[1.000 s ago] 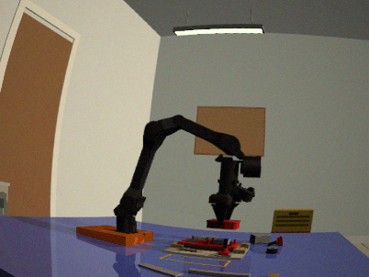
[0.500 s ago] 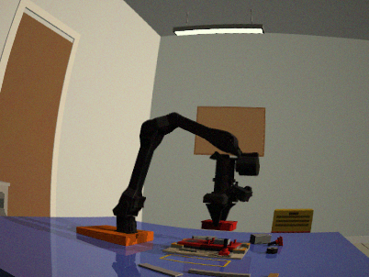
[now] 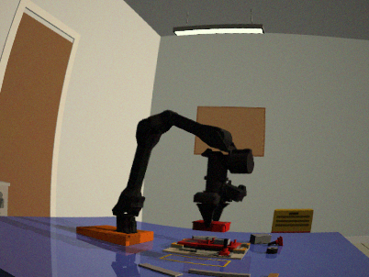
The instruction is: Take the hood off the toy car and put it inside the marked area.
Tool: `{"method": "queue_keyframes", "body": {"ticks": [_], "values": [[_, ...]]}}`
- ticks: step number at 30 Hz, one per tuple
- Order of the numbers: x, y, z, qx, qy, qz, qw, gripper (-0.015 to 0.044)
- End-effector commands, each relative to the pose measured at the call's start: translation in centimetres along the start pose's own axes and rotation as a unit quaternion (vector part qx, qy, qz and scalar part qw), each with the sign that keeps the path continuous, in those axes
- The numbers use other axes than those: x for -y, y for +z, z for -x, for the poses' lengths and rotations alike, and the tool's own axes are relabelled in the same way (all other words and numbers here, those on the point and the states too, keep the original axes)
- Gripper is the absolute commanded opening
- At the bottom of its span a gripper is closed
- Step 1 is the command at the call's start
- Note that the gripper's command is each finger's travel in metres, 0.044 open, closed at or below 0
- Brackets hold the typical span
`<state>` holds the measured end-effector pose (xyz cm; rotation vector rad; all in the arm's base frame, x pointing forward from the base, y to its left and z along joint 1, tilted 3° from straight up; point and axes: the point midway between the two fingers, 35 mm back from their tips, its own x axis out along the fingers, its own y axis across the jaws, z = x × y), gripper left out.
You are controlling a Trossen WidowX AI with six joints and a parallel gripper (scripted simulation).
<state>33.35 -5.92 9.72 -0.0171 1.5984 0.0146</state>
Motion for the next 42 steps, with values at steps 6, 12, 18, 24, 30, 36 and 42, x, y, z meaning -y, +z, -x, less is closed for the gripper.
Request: {"method": "queue_keyframes", "body": {"ticks": [6, 12, 18, 24, 30, 36, 42], "values": [[3.2, -1.0, 0.3, 0.0, -0.005, 0.002, 1.0, 0.0], [5.3, -1.7, 0.3, 0.0, -0.006, 0.002, 1.0, 0.0], [5.5, -1.8, 0.2, 0.0, -0.006, 0.002, 1.0, 0.0], [5.5, -1.8, -0.1, 0.0, -0.006, 0.002, 1.0, 0.0], [5.5, -1.8, -0.5, 0.0, -0.006, 0.002, 1.0, 0.0], [5.6, -1.7, -0.9, 0.0, -0.006, 0.002, 1.0, 0.0], [5.6, -1.7, -1.2, 0.0, -0.006, 0.002, 1.0, 0.0]]}}
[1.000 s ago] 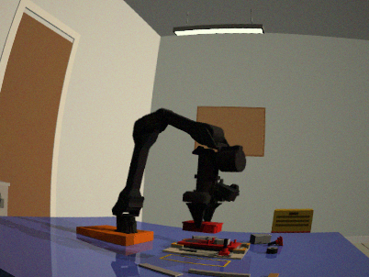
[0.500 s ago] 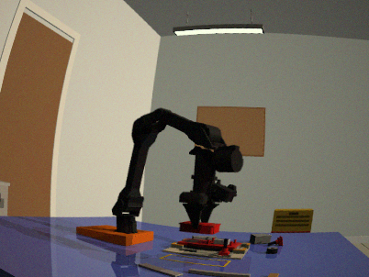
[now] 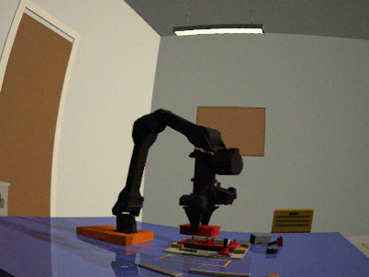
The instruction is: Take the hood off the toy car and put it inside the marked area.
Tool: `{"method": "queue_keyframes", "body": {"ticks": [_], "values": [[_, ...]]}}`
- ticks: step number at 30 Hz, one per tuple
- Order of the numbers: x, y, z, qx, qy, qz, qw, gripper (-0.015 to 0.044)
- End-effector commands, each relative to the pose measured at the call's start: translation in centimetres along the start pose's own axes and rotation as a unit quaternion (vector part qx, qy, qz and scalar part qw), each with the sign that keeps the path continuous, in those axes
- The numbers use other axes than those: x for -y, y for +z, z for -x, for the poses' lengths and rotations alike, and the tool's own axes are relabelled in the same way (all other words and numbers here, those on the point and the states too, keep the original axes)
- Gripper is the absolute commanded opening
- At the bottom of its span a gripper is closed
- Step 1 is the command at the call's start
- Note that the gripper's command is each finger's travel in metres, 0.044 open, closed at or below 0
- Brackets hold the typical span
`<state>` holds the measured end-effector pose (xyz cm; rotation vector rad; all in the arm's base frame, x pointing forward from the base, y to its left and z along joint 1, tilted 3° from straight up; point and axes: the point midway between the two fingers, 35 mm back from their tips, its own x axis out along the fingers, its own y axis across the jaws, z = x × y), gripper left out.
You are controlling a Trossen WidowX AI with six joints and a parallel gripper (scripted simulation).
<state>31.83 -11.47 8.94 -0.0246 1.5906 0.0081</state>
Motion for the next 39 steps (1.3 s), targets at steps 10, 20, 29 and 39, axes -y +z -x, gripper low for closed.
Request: {"method": "queue_keyframes", "body": {"ticks": [10, 20, 29, 39], "values": [[0.1, -0.1, -1.0, -0.004, -0.001, 0.002, 1.0, 0.0], [0.1, 0.0, -1.6, -0.004, -0.001, 0.002, 1.0, 0.0], [0.1, 0.0, -2.2, -0.004, -0.001, 0.002, 1.0, 0.0], [0.1, 0.0, -2.8, -0.004, -0.001, 0.002, 1.0, 0.0]]}}
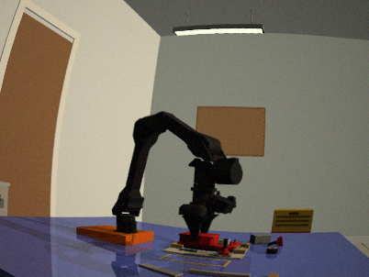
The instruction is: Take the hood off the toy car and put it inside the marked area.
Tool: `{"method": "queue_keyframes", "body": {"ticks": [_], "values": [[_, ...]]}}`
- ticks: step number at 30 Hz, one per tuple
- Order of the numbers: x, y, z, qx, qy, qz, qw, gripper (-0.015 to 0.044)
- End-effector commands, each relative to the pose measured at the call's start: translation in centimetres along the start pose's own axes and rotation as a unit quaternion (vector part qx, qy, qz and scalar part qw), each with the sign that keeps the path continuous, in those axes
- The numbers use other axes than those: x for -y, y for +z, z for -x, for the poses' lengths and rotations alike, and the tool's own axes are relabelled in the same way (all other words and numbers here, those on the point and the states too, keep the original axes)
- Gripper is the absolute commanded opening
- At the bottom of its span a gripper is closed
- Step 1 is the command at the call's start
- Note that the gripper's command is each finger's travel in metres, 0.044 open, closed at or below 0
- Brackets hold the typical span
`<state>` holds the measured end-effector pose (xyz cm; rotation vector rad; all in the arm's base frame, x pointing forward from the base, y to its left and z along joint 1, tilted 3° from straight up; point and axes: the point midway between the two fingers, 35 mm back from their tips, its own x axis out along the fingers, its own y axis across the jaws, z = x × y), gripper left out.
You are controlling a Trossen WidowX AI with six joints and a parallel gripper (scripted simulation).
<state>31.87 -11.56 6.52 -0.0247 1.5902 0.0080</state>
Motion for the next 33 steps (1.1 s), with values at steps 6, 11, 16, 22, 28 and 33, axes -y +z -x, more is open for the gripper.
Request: {"method": "queue_keyframes", "body": {"ticks": [6, 11, 16, 22, 28, 33], "values": [[0.0, -0.1, -0.8, -0.004, -0.001, 0.002, 1.0, 0.0], [0.0, -0.1, -1.1, -0.004, -0.001, 0.002, 1.0, 0.0], [0.0, -0.2, -1.4, -0.004, -0.001, 0.002, 1.0, 0.0], [0.0, -0.2, -1.8, -0.004, -0.001, 0.002, 1.0, 0.0], [0.0, -0.2, -2.1, -0.004, -0.001, 0.002, 1.0, 0.0], [0.0, -0.2, -2.4, -0.004, -0.001, 0.002, 1.0, 0.0]]}}
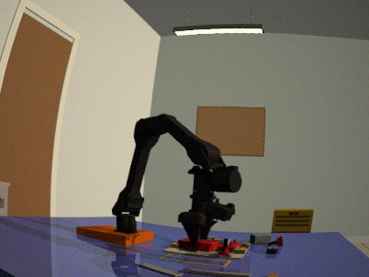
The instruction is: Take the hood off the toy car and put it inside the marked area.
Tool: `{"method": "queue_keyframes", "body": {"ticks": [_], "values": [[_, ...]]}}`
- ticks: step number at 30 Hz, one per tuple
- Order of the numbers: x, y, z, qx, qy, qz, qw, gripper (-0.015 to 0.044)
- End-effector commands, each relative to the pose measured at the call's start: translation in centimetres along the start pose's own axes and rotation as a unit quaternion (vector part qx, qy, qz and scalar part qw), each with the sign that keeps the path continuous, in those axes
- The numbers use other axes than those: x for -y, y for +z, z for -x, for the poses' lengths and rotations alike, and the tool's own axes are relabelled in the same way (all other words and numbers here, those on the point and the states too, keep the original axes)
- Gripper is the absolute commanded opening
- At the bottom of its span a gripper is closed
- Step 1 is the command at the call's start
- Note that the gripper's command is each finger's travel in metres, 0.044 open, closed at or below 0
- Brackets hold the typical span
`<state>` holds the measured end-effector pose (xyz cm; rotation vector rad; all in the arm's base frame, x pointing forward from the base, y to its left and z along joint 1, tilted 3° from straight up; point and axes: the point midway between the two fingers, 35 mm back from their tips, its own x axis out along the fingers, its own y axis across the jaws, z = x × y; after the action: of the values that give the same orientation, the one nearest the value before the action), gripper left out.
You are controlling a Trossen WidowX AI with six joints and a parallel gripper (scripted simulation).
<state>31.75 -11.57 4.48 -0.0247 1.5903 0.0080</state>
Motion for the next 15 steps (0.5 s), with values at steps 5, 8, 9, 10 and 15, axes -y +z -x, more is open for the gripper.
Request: {"method": "queue_keyframes", "body": {"ticks": [5, 8, 9, 10, 15], "values": [[0.03, -0.18, -0.71, -0.004, -0.001, 0.002, 1.0, 0.0], [0.02, -0.2, -0.89, -0.004, -0.001, 0.002, 1.0, 0.0], [0.02, -0.21, -0.95, -0.004, -0.001, 0.002, 1.0, 0.0], [0.02, -0.21, -1.01, -0.004, -0.001, 0.002, 1.0, 0.0], [0.01, -0.25, -1.32, -0.004, -0.001, 0.002, 1.0, 0.0]]}}
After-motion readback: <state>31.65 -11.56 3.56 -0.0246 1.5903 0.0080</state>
